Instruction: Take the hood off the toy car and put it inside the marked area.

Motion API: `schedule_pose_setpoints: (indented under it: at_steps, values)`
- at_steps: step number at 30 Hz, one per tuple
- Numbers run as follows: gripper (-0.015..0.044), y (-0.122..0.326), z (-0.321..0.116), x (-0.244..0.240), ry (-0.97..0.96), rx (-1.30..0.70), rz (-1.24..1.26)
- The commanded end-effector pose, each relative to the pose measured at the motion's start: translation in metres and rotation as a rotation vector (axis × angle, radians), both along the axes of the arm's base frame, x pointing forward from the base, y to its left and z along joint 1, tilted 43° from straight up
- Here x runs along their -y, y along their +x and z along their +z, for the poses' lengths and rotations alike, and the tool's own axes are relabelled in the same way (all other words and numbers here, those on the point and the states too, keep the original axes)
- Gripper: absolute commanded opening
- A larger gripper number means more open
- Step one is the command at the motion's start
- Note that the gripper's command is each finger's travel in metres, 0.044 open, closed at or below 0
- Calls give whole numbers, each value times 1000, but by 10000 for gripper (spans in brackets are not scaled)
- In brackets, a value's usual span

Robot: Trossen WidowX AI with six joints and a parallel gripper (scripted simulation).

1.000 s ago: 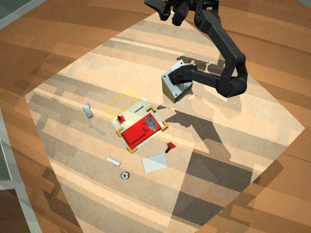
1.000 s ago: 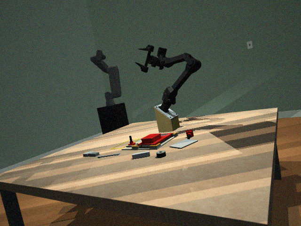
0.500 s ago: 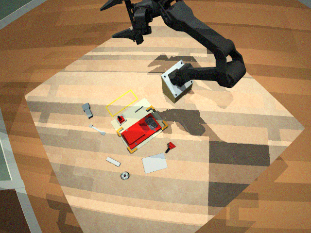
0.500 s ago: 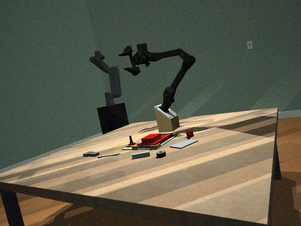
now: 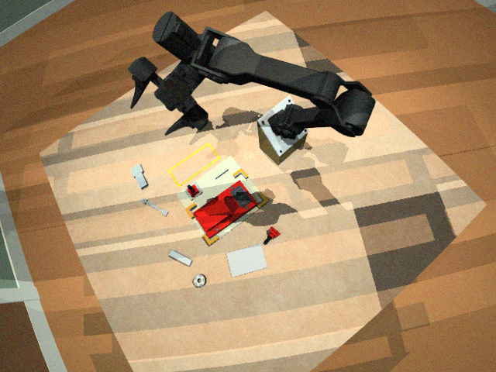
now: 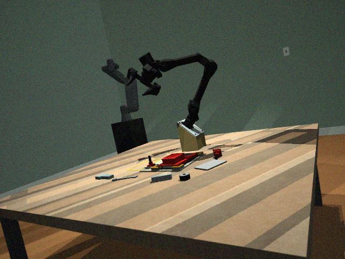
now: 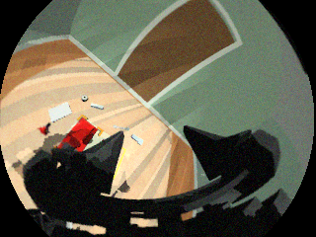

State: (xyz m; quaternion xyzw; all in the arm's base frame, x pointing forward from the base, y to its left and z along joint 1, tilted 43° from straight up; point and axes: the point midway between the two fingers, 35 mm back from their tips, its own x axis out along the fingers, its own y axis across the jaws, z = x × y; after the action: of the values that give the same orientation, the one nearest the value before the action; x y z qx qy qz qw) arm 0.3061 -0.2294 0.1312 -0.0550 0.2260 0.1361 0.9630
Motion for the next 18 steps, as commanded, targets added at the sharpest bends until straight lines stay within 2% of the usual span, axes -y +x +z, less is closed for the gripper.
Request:
schedule_pose_setpoints:
  at_steps: [1, 7, 18]
  values:
    - [440, 19, -11, -27, 131, -90, 24]
    - [440, 43, -26, -69, 290, -242, 66]
    - [440, 71, -68, -209, 552, -790, 143]
